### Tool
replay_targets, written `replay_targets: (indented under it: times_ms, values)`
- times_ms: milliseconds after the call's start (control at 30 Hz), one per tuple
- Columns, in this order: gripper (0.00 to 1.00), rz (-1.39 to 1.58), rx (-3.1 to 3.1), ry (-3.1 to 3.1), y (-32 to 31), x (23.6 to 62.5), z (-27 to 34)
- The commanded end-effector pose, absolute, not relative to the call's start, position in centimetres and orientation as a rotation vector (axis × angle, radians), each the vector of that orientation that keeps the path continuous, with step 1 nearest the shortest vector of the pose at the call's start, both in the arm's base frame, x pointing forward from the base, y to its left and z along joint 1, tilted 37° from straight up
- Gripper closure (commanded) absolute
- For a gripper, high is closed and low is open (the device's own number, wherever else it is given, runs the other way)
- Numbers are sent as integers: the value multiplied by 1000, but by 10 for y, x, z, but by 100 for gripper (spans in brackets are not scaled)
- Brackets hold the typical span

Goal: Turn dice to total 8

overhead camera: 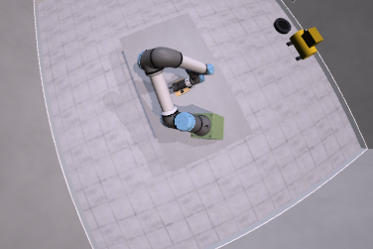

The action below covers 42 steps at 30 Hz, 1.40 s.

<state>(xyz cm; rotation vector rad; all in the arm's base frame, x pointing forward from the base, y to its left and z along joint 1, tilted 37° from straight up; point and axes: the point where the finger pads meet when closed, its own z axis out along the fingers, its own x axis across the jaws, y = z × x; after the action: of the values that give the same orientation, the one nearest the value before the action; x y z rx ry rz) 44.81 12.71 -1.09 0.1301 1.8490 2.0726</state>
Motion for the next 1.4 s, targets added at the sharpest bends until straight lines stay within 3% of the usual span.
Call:
replay_targets:
  times_ms: [0,1367]
  values:
    - [21,2071,130,1849,117,442,4]
    - [21,2057,29,2062,121,415,26]
